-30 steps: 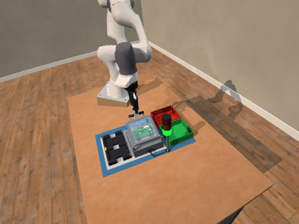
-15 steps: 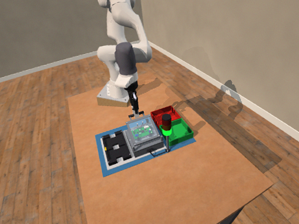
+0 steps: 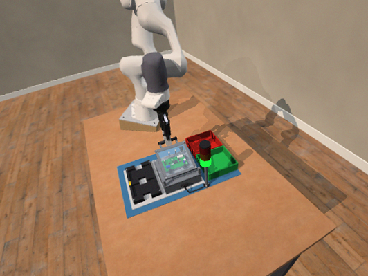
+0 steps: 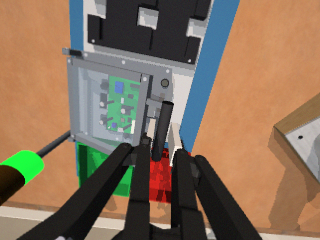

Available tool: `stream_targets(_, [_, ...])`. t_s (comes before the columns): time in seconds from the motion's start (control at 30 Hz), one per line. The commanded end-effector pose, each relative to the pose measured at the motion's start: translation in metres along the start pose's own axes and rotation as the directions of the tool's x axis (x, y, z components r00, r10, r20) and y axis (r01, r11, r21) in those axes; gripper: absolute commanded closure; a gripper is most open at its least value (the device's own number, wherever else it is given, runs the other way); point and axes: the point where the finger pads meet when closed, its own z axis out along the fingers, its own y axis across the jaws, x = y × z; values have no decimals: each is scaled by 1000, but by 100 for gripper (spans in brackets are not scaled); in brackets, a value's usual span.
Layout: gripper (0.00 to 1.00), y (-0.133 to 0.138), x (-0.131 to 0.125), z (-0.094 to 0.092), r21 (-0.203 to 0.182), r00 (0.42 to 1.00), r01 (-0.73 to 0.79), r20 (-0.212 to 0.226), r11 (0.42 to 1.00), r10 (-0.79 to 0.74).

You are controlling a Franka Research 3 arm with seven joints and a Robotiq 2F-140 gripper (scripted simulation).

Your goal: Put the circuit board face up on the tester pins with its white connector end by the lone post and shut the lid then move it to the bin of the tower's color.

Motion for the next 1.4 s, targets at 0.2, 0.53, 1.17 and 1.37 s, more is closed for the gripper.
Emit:
stream_targets(0.2, [84,0,-1,1,0,1000,0,0,1000,0])
stream_targets(0.53, [84,0,-1,1,0,1000,0,0,1000,0])
stream_targets(1.17, [100,0,-1,1,0,1000,0,0,1000,0])
stream_targets(1.37, [100,0,-1,1,0,1000,0,0,1000,0])
